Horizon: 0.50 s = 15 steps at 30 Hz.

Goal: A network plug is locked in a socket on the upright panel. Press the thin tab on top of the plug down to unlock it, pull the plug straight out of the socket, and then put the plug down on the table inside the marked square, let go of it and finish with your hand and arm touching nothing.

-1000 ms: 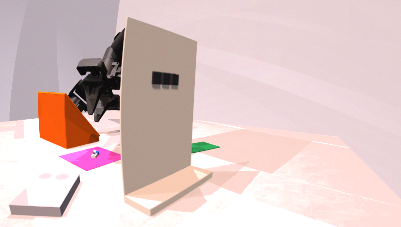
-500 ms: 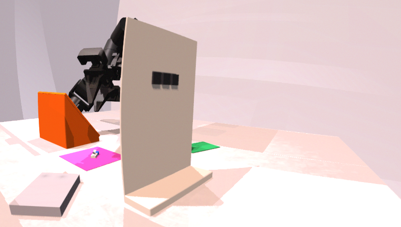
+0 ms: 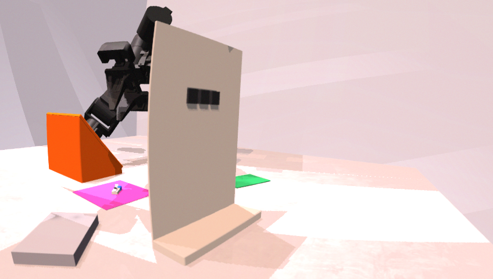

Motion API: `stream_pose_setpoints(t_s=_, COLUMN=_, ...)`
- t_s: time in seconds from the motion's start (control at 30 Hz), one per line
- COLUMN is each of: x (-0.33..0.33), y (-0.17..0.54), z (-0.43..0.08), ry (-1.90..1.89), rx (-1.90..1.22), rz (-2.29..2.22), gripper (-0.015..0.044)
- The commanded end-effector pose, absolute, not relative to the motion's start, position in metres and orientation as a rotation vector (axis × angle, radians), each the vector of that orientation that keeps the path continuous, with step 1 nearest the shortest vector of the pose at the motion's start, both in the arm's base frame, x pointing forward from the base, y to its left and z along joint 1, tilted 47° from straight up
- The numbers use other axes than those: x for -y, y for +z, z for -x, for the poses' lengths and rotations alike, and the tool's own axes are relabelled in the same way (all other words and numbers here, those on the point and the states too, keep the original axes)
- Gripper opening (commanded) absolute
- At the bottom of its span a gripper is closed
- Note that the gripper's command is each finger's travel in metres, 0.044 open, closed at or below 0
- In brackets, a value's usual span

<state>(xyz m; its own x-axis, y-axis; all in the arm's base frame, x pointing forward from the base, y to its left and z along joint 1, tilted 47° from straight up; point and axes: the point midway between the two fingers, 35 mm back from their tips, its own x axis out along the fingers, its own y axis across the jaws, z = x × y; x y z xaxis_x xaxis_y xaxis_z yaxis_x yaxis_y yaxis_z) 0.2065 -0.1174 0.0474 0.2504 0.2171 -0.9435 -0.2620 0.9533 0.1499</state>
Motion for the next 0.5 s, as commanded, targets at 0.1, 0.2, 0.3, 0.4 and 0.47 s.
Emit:
stream_pose_setpoints(t_s=0.1, x=0.132, y=0.061, z=-0.207, ry=0.331, rx=-1.277, rz=0.043, gripper=0.0156)
stream_pose_setpoints(t_s=0.2, x=0.139, y=0.067, z=-0.206, ry=0.332, rx=-1.277, rz=0.043, gripper=0.0156)
stream_pose_setpoints(t_s=0.3, x=0.146, y=0.074, z=-0.205, ry=0.332, rx=-1.277, rz=0.043, gripper=0.0156)
stream_pose_setpoints(t_s=0.4, x=0.152, y=0.08, z=-0.204, ry=0.332, rx=-1.276, rz=0.043, gripper=0.0156)
stream_pose_setpoints(t_s=0.47, x=0.157, y=0.085, z=-0.203, ry=0.333, rx=-1.276, rz=0.043, gripper=0.0156)
